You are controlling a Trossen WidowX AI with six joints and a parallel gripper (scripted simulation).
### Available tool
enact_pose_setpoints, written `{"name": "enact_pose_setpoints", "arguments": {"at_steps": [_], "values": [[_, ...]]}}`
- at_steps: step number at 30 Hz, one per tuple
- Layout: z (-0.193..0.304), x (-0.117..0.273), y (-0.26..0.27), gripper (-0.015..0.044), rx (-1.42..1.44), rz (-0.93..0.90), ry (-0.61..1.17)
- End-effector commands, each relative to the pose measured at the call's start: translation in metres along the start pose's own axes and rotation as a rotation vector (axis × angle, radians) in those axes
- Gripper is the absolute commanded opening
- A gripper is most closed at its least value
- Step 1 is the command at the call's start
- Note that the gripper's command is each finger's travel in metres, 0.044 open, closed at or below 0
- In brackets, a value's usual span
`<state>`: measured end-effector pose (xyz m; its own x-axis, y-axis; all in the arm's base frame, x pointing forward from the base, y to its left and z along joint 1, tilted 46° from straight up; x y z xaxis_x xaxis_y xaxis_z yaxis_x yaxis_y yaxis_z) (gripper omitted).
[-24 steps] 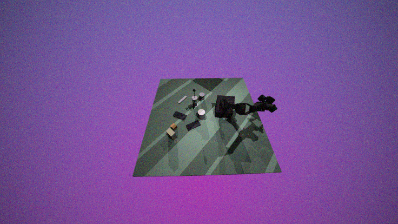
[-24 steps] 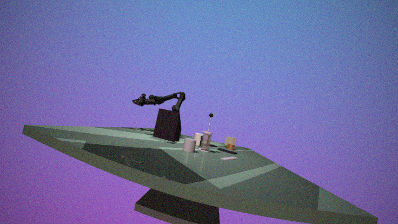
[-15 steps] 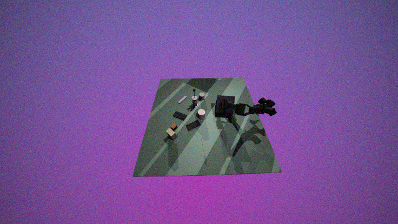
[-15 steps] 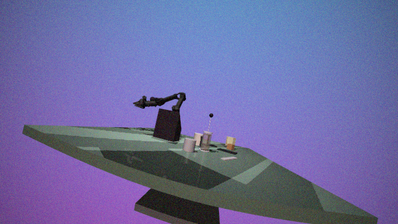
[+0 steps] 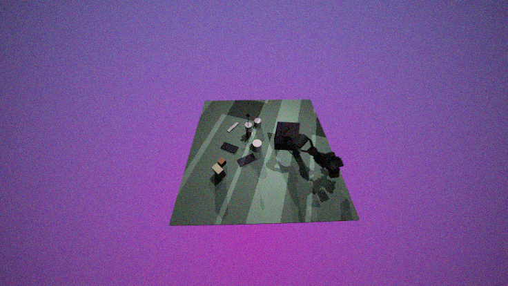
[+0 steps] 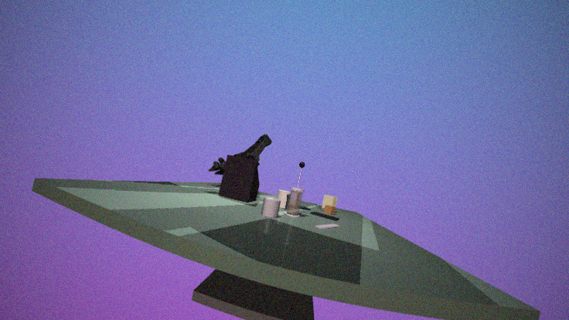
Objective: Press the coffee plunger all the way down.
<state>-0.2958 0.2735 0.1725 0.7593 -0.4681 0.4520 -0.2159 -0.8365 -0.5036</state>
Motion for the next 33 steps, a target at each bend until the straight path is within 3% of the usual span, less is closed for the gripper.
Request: {"name": "enact_pose_setpoints", "arguments": {"at_steps": [1, 12, 18, 27, 33], "values": [[0.028, 0.026, -0.058, 0.044, -0.084, 0.143, 0.045], [0.11, 0.136, -0.174, 0.044, -0.255, 0.554, 0.196], [0.149, 0.202, -0.2, 0.044, -0.438, 0.74, 0.254], [0.182, 0.263, -0.207, 0.044, -0.518, 0.886, 0.288], [0.188, 0.276, -0.206, 0.044, -0.536, 0.916, 0.306]]}}
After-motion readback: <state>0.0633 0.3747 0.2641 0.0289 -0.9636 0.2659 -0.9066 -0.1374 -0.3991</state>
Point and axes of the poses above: the point midway between the two fingers, 35 mm back from their tips, its own x axis back along the fingers, its own y axis across the jaws, z = x × y, the point moved 4 cm from there along x, back along the fingers, and after that the axes turned 7 degrees about -x, right-handed, at the moved point
